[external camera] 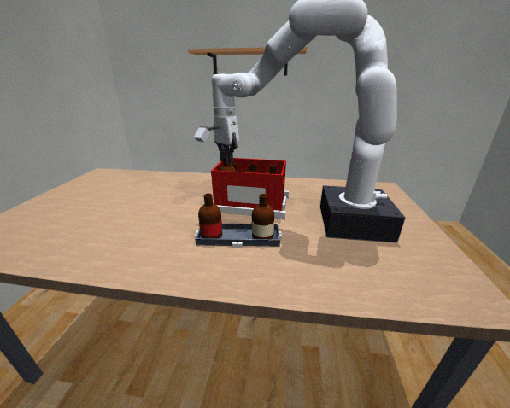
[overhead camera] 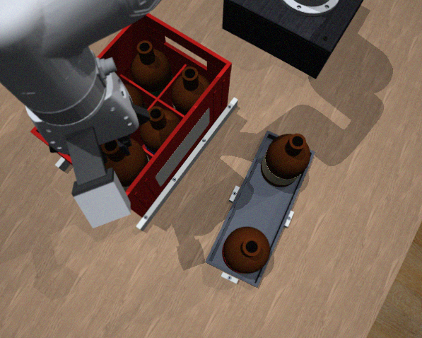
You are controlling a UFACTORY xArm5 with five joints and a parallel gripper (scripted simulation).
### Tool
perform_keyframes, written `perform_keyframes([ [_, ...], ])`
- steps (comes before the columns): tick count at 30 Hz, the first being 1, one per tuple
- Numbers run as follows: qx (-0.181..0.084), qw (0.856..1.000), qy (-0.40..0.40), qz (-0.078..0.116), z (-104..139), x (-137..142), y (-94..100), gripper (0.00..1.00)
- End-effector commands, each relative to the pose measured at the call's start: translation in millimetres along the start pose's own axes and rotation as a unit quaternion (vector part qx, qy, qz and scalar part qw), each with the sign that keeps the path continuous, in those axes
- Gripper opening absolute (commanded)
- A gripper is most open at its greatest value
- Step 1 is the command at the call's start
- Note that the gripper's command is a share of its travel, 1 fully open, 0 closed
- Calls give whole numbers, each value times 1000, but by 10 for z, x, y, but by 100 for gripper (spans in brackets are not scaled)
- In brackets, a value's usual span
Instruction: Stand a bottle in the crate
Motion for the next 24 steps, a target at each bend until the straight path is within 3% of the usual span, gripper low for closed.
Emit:
perform_keyframes([
  [1,1,1000,0,2,-6,8,17,0],
  [24,1,1000,0,2,-7,8,-45,0],
])
Point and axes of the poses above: the point where the finger pads meet when closed, its own y axis back along the fingers, its own x axis across the jaws, z = x × y, the point moved 7 cm from there along y, back along the fingers, and after that the axes turned 10 degrees about -y, right-handed, at the moved point
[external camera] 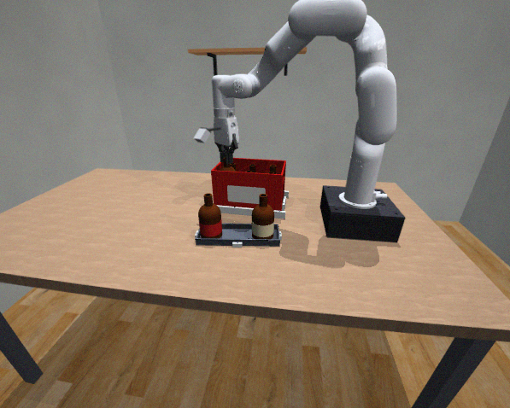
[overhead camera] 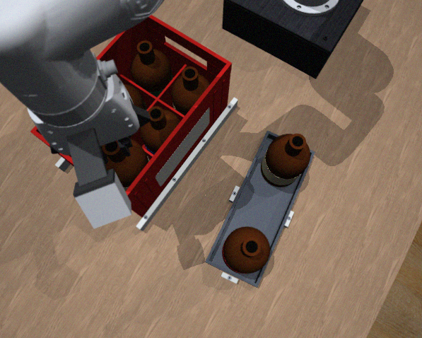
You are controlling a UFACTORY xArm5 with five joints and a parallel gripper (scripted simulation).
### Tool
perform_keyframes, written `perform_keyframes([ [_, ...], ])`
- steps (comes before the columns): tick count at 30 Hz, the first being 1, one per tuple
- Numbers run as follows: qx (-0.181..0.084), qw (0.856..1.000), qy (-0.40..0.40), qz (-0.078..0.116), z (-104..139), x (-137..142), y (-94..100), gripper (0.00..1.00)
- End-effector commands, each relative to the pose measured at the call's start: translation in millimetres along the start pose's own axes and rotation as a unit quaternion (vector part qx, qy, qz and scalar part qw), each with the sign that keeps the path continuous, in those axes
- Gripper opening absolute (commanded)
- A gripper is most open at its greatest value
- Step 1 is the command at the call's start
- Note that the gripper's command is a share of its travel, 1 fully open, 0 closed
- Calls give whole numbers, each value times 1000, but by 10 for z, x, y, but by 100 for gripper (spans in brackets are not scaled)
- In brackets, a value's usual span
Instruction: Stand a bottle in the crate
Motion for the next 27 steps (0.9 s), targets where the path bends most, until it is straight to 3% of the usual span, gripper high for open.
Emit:
perform_keyframes([
  [1,1,1000,0,2,-7,8,-17,0],
  [27,1,1000,0,2,-5,11,-265,0],
])
Point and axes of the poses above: the point where the finger pads meet when closed, its own y axis back along the fingers, its own x axis across the jaws, z = x × y, the point moved 7 cm from there along y, back along the fingers, and after that the axes turned 10 degrees about -y, right-handed, at the moved point
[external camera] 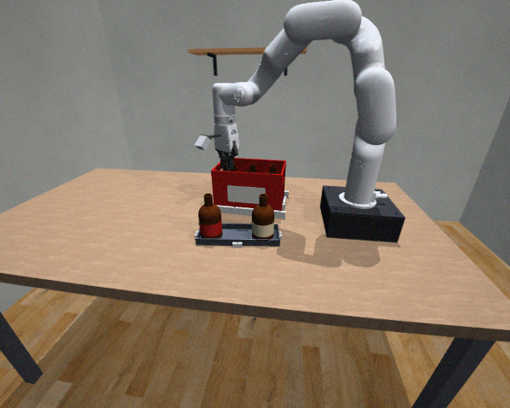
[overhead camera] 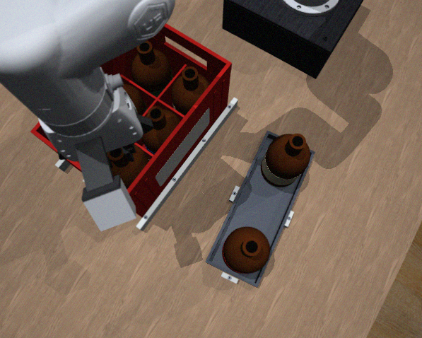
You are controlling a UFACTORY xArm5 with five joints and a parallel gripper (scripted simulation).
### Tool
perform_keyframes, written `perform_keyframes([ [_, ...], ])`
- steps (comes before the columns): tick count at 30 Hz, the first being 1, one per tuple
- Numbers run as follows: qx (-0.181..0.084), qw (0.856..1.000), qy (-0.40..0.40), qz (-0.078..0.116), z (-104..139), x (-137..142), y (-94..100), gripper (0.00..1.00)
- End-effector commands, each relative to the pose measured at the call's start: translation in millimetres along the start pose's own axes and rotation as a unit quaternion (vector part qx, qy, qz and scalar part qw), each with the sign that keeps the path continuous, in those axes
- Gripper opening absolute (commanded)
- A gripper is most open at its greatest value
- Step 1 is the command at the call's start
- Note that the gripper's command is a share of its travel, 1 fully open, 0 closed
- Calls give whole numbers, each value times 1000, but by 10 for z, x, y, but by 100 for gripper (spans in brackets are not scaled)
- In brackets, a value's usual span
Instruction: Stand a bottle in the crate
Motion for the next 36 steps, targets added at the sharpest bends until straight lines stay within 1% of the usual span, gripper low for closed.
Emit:
perform_keyframes([
  [1,1,1000,0,2,-6,9,-28,0],
  [11,1,1000,0,2,-6,10,-91,0],
  [36,1,1000,0,2,-6,10,-101,0],
])
Point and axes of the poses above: the point where the finger pads meet when closed, its own y axis back along the fingers, its own x axis across the jaws, z = x × y, the point moved 7 cm from there along y, back along the fingers, and after that the axes turned 10 degrees about -y, right-handed, at the moved point
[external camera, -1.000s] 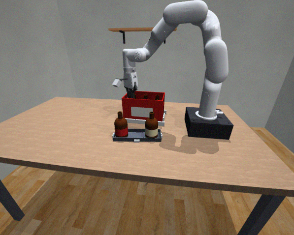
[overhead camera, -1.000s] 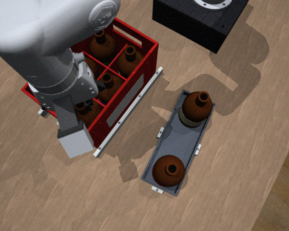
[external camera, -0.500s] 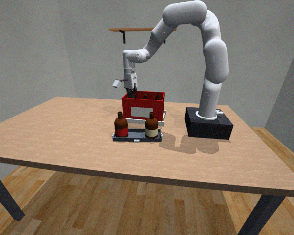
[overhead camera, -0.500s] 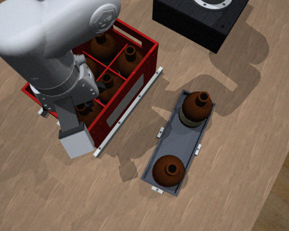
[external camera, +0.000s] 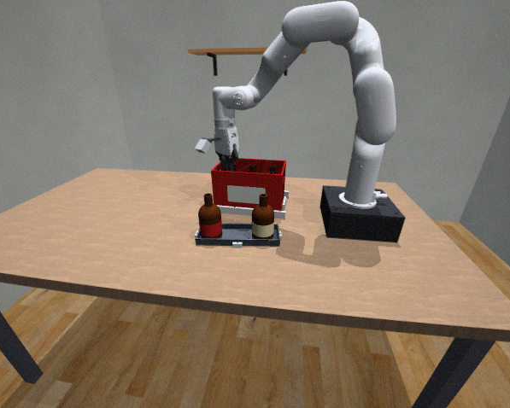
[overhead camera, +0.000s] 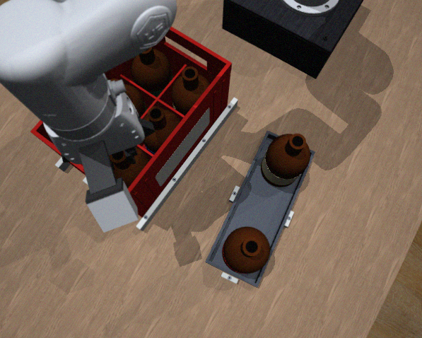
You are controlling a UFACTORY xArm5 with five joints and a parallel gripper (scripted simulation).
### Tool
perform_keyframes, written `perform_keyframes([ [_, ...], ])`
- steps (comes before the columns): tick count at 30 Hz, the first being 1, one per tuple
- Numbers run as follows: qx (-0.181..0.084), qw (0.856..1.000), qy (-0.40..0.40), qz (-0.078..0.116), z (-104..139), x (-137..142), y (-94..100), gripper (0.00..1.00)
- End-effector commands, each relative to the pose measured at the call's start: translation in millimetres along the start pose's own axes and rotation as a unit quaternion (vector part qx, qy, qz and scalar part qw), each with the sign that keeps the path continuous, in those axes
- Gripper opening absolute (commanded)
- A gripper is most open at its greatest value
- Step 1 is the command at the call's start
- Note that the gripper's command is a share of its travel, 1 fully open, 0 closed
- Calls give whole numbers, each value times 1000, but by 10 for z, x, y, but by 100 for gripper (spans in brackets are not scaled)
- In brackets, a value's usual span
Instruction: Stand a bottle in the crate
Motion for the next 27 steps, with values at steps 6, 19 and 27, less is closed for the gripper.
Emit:
perform_keyframes([
  [6,1,1000,0,2,-7,9,14,0],
  [19,1,1000,0,2,-7,9,-8,0],
  [27,1,1000,0,2,-7,9,-33,0],
])
Point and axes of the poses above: the point where the finger pads meet when closed, its own y axis back along the fingers, its own x axis across the jaws, z = x × y, the point moved 7 cm from there along y, back along the fingers, and after that the axes turned 10 degrees about -y, right-handed, at the moved point
